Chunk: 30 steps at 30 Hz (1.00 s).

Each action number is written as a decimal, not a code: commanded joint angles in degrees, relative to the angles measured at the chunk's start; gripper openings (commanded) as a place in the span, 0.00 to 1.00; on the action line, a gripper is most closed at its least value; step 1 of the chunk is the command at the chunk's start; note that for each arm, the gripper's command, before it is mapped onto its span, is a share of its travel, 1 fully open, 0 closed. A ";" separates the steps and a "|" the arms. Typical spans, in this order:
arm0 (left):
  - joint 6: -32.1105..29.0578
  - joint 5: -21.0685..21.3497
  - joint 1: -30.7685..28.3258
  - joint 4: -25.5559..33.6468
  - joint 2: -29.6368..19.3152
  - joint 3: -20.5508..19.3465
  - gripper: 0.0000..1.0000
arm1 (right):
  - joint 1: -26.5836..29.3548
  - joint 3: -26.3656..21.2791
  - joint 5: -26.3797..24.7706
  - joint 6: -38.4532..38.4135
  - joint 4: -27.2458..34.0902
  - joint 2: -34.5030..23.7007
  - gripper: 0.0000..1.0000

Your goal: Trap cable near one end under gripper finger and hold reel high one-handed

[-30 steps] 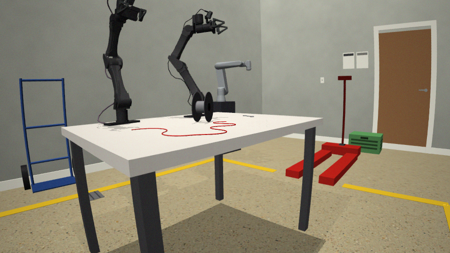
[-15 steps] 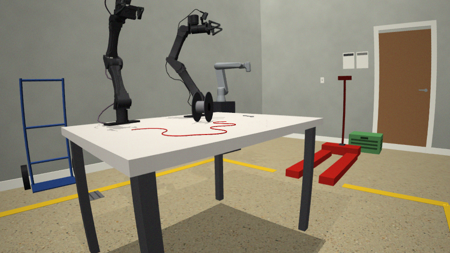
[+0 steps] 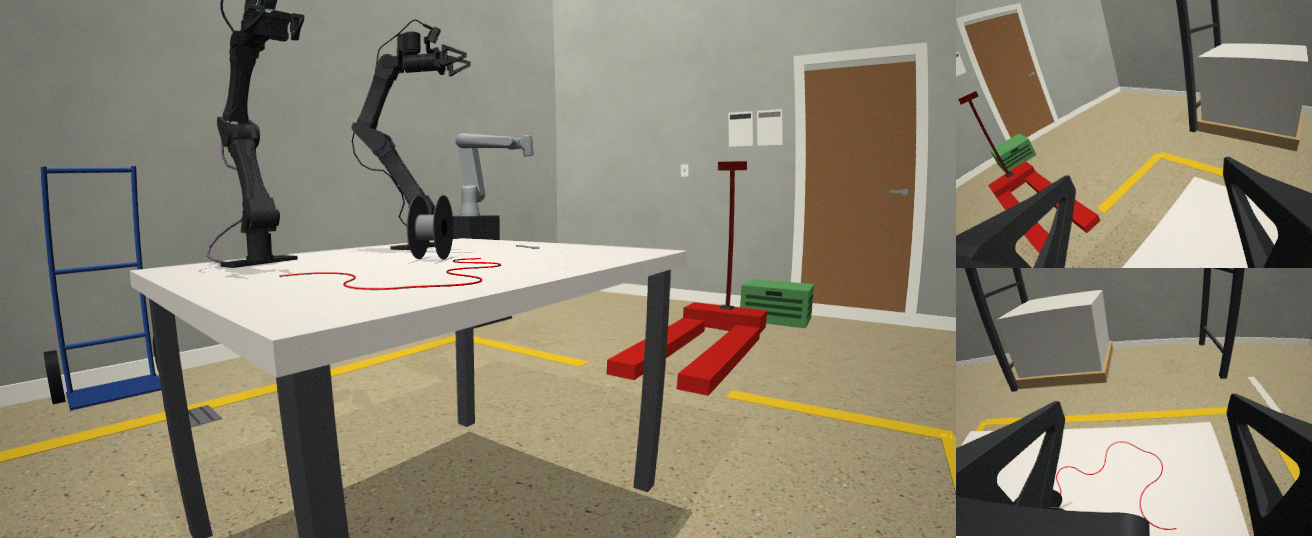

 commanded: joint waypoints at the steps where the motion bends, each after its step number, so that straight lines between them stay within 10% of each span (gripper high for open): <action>1: 0.44 -1.10 -0.44 -1.50 -0.79 1.05 1.00 | 1.04 2.25 1.30 0.39 -0.14 -1.05 1.00; 30: 0.40 -0.86 33.46 -1.63 -0.82 1.18 1.00 | 8.85 2.28 2.13 0.36 -0.14 -1.08 1.00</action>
